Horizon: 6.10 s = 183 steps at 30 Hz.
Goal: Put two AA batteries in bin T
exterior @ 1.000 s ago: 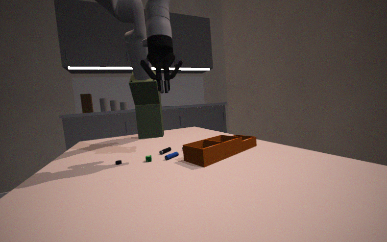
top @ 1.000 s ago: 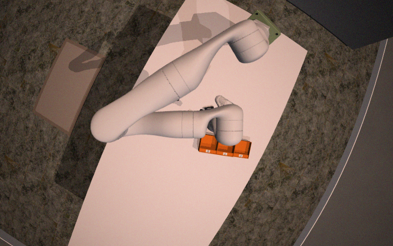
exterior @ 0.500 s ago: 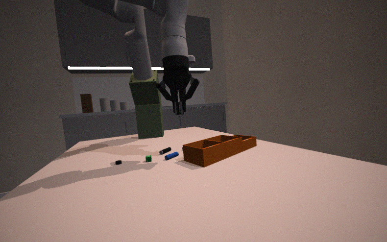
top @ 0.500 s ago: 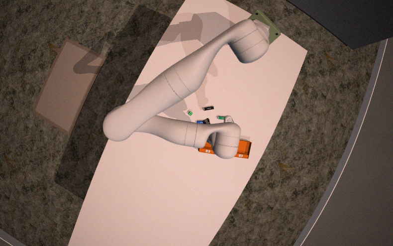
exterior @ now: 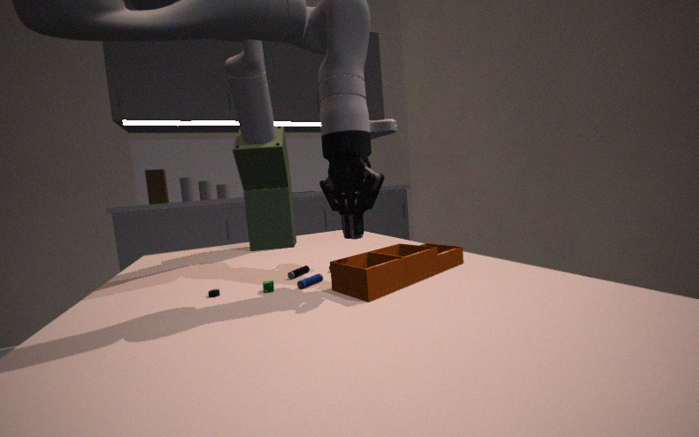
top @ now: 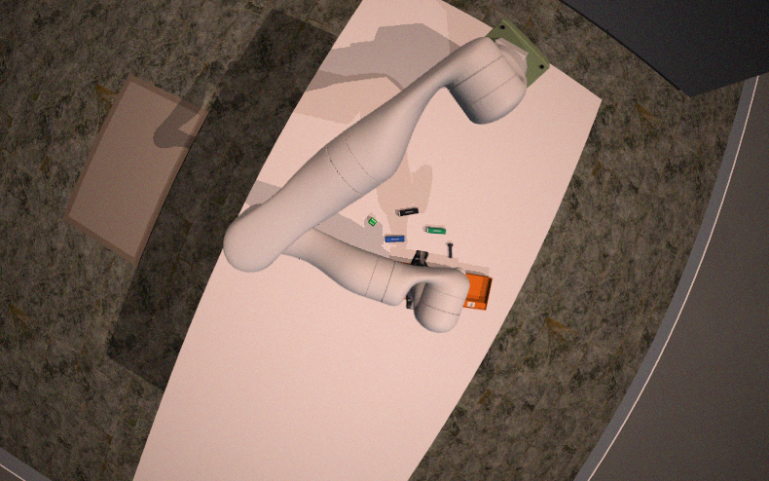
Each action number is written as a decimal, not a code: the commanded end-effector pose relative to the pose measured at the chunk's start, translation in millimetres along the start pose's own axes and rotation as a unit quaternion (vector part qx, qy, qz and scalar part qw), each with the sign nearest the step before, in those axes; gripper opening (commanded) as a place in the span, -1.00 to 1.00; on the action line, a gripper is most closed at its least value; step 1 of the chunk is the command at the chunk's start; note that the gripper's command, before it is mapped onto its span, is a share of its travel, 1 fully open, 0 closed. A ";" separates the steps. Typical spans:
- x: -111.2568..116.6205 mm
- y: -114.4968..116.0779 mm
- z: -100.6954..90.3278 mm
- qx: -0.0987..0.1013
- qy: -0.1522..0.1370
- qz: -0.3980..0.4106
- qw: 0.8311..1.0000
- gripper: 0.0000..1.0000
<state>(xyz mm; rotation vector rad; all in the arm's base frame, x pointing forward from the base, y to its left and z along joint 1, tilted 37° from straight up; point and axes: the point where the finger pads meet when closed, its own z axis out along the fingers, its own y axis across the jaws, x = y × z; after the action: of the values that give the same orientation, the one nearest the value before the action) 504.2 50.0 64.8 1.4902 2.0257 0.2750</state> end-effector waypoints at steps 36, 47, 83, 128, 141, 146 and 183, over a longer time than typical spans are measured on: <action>4.6 -3.7 2.6 0.004 0.001 0.700 0.714 -0.82; 4.8 -3.8 21.2 0.004 0.001 0.700 0.714 -0.82; 5.1 -4.0 61.9 0.004 0.001 0.700 0.714 -0.82; 4.9 -3.9 44.6 0.004 0.001 0.700 0.714 -0.82; 4.8 -3.8 22.0 0.004 0.001 0.700 0.714 -0.82; 4.6 -3.7 2.6 0.004 0.001 0.700 0.714 -0.82; 88.8 -3.2 12.6 0.004 0.001 0.700 0.714 -0.82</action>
<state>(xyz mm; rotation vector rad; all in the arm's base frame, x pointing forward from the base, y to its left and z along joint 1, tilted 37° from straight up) 490.7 130.5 27.2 2.7054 0.4481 0.8222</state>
